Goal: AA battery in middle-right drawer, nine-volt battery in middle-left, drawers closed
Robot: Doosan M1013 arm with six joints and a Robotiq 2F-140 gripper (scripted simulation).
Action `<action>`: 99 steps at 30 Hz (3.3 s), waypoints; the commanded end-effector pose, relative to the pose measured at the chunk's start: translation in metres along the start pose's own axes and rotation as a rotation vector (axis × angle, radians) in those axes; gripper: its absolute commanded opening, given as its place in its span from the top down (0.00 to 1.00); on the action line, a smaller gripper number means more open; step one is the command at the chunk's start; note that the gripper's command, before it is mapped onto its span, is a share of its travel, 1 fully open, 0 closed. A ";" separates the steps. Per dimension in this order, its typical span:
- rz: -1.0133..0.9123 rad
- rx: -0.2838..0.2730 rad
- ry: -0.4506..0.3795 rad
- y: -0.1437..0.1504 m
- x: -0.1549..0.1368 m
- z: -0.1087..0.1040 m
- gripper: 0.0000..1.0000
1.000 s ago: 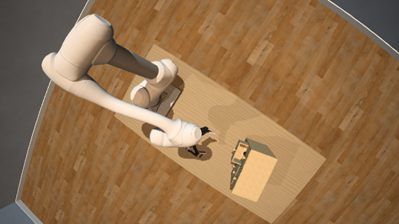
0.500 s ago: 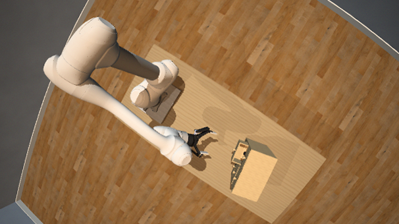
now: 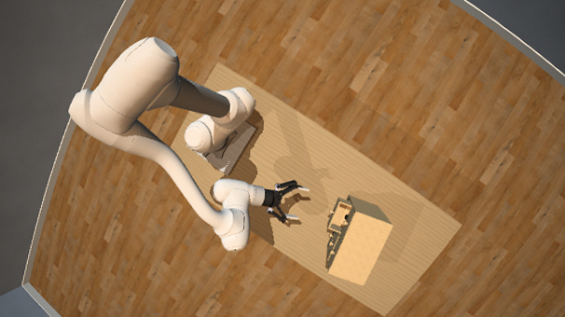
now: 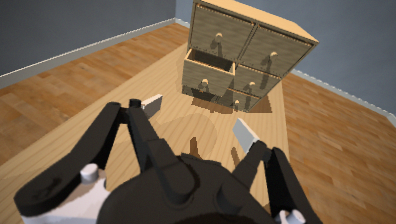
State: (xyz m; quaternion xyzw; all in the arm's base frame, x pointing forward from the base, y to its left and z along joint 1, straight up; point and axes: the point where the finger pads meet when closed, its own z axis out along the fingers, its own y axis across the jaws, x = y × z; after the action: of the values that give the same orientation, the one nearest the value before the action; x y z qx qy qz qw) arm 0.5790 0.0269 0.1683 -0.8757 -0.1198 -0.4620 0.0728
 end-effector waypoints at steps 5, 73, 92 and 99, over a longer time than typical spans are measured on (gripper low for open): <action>-0.014 -0.022 0.175 -0.002 -0.006 0.011 0.00; -0.015 -0.023 0.247 -0.001 0.007 0.067 1.00; -0.015 -0.023 0.247 0.000 0.012 0.084 1.00; -0.015 -0.023 0.247 0.000 0.012 0.084 1.00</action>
State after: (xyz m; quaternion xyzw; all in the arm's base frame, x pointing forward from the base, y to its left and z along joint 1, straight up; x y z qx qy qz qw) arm 0.6501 0.0488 0.1305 -0.8128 -0.1102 -0.5672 0.0740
